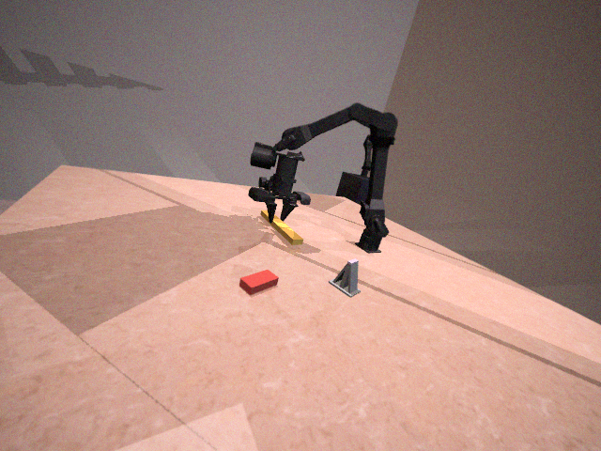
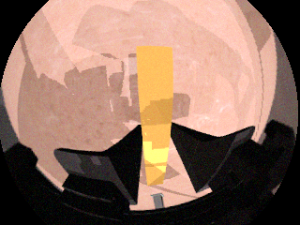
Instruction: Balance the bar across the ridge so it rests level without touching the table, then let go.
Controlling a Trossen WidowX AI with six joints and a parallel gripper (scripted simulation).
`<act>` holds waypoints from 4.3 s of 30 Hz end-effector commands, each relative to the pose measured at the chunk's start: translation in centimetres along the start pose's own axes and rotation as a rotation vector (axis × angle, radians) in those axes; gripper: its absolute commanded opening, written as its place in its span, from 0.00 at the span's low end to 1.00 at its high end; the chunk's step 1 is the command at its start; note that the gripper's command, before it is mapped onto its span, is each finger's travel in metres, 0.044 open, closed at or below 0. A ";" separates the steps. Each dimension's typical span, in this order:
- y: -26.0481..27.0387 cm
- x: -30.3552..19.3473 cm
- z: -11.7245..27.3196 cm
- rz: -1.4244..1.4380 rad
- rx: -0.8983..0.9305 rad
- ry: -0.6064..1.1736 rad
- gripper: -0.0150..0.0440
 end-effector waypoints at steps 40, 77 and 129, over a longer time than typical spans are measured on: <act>0.0 0.0 10.9 -0.006 0.010 -0.016 0.25; 5.9 -12.7 10.9 0.112 0.015 -0.006 0.25; 4.8 -30.0 10.5 0.265 0.016 0.009 0.25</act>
Point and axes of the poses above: the point midway between the two fingers, 35 mm back from their tips, its own z axis back along the fingers, its own y axis across the jaws, x = y × z, the point moved 1 cm from there along z, back along the fingers, and after that the axes turned 11 degrees about z, right-handed, at the moved point
